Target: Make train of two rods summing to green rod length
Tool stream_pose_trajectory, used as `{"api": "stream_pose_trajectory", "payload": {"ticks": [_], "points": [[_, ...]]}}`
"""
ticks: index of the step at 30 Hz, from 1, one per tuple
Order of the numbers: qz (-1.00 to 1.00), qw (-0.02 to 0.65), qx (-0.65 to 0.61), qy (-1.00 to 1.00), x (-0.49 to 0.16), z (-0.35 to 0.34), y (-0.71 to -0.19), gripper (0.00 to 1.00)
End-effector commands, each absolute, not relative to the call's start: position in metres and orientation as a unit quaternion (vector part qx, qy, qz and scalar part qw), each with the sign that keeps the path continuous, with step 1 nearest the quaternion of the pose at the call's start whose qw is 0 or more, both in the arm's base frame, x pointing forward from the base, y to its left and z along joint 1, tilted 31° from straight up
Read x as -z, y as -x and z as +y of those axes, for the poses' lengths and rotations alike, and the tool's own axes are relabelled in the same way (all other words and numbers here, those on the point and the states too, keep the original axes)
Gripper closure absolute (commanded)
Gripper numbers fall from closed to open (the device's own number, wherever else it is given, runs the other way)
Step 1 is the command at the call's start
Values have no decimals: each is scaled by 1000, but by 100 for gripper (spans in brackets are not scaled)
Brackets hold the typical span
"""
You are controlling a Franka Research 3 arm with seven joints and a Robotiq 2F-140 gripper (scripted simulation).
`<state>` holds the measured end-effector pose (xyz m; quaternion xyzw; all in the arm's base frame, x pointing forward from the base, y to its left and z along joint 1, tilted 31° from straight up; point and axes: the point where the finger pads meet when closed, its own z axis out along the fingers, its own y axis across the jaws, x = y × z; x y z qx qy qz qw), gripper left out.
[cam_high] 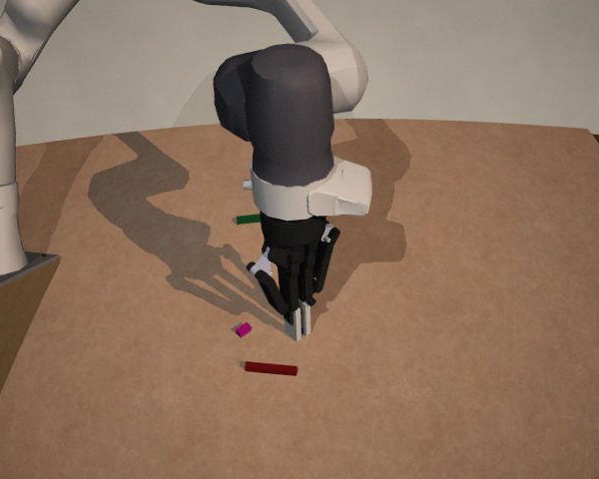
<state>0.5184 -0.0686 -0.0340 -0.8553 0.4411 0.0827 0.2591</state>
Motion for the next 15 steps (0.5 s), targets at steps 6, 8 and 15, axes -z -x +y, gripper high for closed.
{"api": "stream_pose_trajectory", "payload": {"ticks": [6,8,15], "points": [[440,259,-81,856,34,-69,-520,90],[440,259,-81,856,34,-69,-520,88],[440,259,-81,856,34,-69,-520,85]]}}
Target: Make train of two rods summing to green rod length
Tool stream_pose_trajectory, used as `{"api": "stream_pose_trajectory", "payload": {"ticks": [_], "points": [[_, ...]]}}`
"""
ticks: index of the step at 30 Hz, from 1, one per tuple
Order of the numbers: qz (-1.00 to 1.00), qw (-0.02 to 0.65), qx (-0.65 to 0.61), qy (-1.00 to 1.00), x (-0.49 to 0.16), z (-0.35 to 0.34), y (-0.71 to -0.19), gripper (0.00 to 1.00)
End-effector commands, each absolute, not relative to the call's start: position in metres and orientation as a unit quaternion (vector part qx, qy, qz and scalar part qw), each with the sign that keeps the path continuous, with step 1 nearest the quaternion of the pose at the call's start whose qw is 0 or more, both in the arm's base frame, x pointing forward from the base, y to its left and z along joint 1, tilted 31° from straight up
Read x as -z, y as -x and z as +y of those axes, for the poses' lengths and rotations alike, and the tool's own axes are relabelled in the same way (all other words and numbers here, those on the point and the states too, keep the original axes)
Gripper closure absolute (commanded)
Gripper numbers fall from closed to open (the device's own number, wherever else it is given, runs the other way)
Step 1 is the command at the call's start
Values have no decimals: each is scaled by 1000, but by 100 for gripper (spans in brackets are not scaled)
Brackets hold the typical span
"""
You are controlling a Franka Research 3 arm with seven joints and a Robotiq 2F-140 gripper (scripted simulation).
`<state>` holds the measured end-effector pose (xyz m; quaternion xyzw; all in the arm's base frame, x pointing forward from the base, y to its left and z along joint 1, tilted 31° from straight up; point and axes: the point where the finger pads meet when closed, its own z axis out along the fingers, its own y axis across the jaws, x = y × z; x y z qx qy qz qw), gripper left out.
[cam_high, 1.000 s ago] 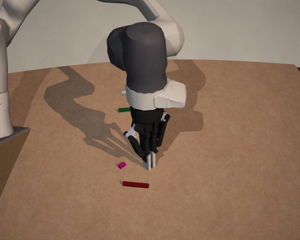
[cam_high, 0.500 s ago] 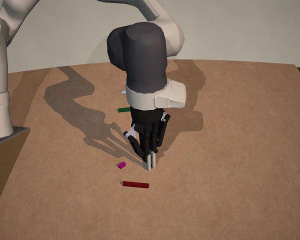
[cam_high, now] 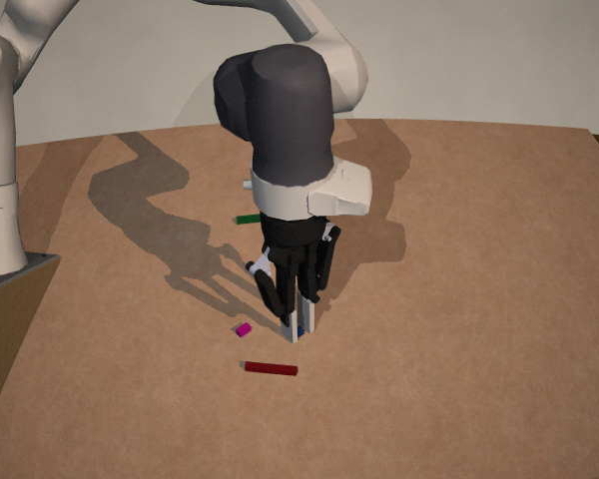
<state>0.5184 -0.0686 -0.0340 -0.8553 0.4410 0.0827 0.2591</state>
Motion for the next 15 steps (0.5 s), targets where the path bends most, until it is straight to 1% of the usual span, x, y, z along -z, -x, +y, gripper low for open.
{"api": "stream_pose_trajectory", "payload": {"ticks": [1,15], "points": [[440,259,-81,856,34,-69,-520,85],[440,259,-81,856,23,-76,-519,85]]}}
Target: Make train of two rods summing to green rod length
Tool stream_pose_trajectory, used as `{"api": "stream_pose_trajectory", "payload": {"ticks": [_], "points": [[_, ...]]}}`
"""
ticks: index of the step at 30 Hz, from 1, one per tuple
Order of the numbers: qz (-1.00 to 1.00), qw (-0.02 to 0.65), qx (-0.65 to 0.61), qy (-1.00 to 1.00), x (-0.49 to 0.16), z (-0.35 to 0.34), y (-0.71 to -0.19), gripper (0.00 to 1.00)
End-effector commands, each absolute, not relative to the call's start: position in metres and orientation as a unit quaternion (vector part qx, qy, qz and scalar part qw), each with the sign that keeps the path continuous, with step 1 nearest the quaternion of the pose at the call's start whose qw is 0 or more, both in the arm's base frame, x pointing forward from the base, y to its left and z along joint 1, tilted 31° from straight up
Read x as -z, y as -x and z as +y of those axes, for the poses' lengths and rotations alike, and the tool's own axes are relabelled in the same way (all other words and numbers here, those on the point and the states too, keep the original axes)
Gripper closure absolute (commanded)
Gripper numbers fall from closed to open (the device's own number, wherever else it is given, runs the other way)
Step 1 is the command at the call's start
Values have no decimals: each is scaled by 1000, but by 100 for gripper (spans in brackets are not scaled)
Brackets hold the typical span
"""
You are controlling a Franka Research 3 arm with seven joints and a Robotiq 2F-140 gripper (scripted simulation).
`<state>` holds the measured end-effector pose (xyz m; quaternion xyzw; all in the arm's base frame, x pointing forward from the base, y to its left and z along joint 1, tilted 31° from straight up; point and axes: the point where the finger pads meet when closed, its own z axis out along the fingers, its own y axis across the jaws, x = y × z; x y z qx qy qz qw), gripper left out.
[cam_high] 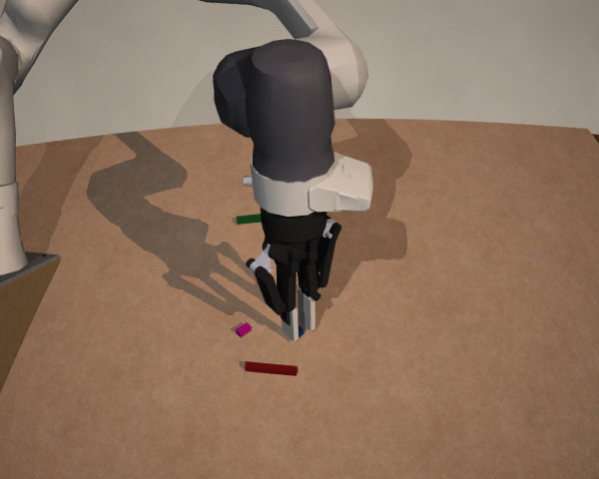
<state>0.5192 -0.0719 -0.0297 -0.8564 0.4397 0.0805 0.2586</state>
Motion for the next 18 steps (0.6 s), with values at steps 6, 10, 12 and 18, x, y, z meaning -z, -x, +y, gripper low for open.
{"api": "stream_pose_trajectory", "payload": {"ticks": [6,10,12,18], "points": [[440,259,-81,856,8,-85,-517,85],[440,259,-81,856,-11,-96,-515,85],[440,259,-81,856,-20,-102,-514,85],[440,259,-81,856,-39,-113,-512,85]]}}
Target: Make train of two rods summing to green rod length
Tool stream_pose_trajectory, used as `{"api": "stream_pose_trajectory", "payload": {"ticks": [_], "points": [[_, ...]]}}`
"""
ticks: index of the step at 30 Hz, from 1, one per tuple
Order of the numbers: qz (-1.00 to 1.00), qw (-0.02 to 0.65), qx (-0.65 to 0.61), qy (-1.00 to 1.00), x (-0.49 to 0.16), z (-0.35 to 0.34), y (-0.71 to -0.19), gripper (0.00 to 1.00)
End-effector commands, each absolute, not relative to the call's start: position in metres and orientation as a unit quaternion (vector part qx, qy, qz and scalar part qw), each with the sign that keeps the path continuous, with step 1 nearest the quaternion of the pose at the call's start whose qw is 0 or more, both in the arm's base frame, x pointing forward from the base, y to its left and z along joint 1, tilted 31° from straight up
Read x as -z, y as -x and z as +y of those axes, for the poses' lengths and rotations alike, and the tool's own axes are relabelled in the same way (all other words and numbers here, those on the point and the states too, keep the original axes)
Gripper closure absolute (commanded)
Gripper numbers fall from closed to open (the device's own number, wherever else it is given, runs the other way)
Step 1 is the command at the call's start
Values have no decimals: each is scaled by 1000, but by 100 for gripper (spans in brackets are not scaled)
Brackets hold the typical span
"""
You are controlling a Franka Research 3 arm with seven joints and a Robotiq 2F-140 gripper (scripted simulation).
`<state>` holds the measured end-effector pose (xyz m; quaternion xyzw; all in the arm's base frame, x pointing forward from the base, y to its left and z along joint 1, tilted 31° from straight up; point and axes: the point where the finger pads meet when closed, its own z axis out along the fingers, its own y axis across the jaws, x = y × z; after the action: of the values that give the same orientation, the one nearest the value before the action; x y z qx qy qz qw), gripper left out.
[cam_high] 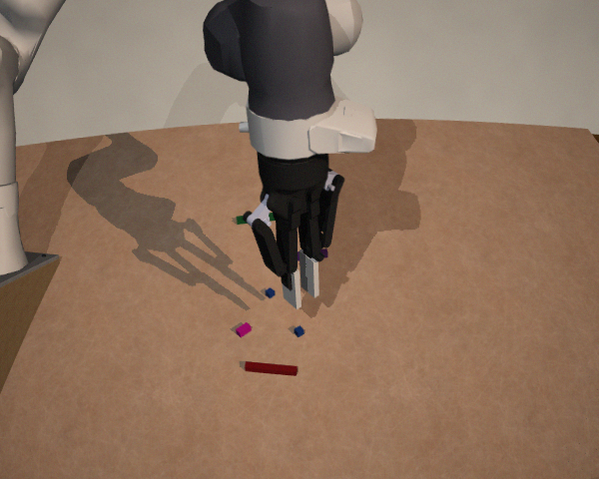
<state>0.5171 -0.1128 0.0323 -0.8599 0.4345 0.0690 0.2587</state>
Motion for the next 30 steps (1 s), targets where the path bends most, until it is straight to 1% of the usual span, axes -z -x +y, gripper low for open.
{"api": "stream_pose_trajectory", "payload": {"ticks": [1,7,8,27,30], "points": [[440,259,-81,856,-41,-114,-512,85],[440,259,-81,856,-42,-115,-512,85],[440,259,-81,856,-42,-115,-512,0],[440,259,-81,856,-42,-115,-512,0],[412,261,-72,870,-38,-119,-509,0]]}}
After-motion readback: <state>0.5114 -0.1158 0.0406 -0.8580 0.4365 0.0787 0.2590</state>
